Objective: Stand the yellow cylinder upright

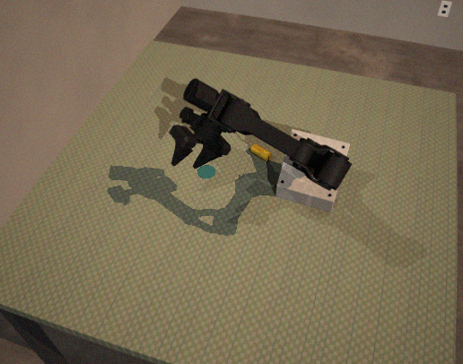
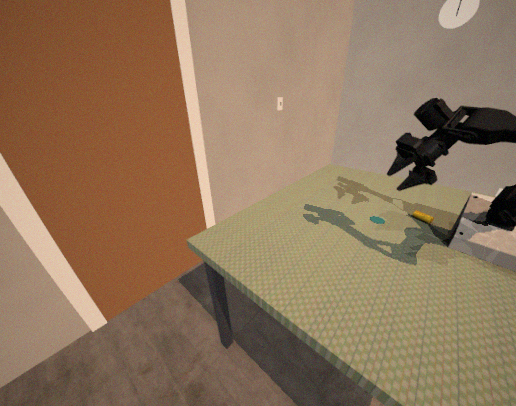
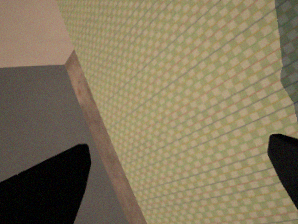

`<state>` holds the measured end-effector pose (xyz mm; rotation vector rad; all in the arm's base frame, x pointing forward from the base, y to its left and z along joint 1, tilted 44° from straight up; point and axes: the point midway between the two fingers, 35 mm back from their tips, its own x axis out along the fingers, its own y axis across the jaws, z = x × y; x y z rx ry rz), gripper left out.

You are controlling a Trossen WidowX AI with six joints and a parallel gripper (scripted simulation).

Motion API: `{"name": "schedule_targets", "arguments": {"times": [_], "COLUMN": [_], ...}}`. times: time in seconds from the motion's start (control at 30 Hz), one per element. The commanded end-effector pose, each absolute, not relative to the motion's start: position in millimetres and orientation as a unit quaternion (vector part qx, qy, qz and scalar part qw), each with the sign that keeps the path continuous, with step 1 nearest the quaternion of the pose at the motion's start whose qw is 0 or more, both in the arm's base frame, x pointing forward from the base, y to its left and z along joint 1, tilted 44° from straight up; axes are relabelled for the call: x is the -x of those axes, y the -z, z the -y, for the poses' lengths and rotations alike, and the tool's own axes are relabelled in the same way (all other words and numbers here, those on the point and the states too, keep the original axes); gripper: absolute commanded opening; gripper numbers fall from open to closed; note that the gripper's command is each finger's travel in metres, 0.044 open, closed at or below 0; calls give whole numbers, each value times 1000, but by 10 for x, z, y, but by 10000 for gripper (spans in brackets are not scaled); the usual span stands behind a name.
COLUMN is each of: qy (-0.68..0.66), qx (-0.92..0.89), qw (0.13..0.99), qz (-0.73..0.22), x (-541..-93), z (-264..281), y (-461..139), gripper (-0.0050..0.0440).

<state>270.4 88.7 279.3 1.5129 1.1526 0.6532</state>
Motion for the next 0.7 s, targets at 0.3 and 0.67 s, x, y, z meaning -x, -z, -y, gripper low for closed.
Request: {"name": "schedule_targets", "arguments": {"times": [0.3, 0.67], "qy": [-274, -236], "qx": [-635, -626], "qw": [536, 569], "qz": [-484, -478], "x": [-2704, -2919], "z": [-887, -696], "y": [-2793, -2452], "gripper": [400, 314]}}
